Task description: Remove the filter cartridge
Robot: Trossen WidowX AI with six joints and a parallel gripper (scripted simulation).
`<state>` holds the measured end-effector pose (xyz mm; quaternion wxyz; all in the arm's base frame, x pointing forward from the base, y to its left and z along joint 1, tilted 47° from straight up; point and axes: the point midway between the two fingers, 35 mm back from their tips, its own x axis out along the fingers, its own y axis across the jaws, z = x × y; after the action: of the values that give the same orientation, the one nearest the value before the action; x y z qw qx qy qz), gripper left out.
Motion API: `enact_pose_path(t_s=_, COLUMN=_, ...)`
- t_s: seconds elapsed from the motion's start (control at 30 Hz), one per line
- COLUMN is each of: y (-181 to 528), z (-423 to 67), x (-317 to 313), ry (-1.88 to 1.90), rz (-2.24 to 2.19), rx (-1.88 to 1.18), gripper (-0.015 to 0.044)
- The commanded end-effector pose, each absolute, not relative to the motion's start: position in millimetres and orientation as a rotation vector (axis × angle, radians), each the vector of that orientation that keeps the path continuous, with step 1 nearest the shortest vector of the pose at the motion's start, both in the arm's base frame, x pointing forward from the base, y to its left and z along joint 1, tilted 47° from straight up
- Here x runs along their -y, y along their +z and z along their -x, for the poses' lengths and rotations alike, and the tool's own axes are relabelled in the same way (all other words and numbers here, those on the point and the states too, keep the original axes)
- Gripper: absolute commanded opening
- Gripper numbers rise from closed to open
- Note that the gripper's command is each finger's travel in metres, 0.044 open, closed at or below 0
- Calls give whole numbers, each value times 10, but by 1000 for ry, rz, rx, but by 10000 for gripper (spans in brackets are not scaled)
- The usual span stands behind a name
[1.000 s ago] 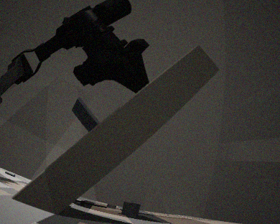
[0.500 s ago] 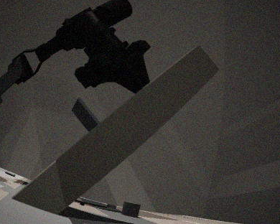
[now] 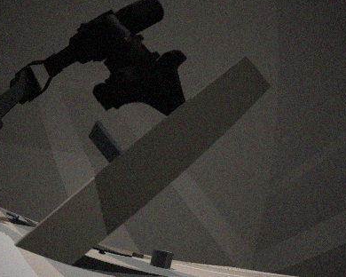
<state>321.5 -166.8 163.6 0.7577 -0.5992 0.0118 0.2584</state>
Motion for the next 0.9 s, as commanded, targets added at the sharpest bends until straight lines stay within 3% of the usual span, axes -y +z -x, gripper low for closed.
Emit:
enact_pose_path(t_s=0.0, y=1639, z=-3219, x=1668, ry=563, rz=1309, rx=-25, gripper=56)
enact_pose_path(t_s=0.13, y=1639, z=-3219, x=1668, ry=563, rz=1309, rx=-25, gripper=0)
enact_pose_path(t_s=0.87, y=1620, z=-3261, x=1643, ry=502, rz=680, rx=-199, gripper=0)
